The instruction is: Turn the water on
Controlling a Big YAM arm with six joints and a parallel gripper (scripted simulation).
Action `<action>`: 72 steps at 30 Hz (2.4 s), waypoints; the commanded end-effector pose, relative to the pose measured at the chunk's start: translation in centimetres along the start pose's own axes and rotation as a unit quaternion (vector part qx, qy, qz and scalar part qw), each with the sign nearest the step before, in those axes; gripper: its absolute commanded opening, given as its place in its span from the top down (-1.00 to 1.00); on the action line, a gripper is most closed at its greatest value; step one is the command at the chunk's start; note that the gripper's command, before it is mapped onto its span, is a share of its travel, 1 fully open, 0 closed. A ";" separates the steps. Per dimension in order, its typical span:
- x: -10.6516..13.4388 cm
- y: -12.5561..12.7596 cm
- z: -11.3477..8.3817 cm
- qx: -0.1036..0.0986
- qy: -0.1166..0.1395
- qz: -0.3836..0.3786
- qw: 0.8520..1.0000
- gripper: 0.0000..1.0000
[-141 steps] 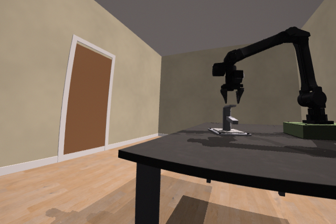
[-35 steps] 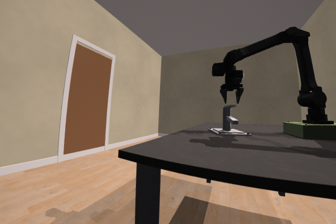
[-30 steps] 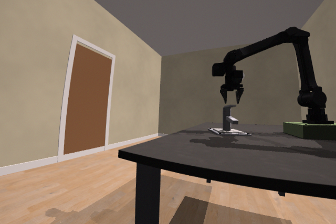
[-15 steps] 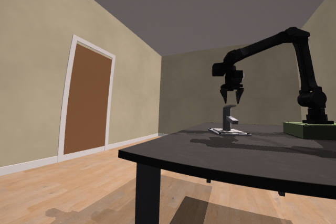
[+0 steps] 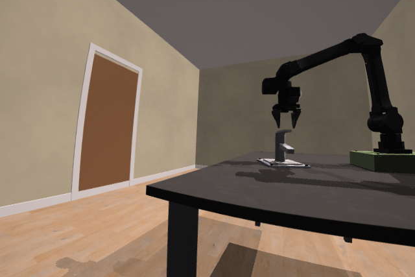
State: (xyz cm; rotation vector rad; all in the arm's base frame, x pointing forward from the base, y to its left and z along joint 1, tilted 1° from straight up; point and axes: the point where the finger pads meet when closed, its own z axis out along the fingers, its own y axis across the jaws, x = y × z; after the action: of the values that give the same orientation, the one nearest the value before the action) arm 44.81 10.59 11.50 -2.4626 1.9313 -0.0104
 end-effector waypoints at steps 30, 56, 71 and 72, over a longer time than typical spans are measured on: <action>-0.4 -0.4 1.1 -0.001 -0.001 0.000 1.000 -0.31; -0.4 -0.5 2.3 0.001 -0.001 0.000 1.000 -0.31; -0.4 -0.8 2.2 0.003 -0.001 0.000 1.000 -0.31; -0.4 -0.8 2.2 0.003 -0.001 0.000 1.000 -0.31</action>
State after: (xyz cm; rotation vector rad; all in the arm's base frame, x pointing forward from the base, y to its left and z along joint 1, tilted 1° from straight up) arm 44.86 10.60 9.60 -2.4611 1.9302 -0.0127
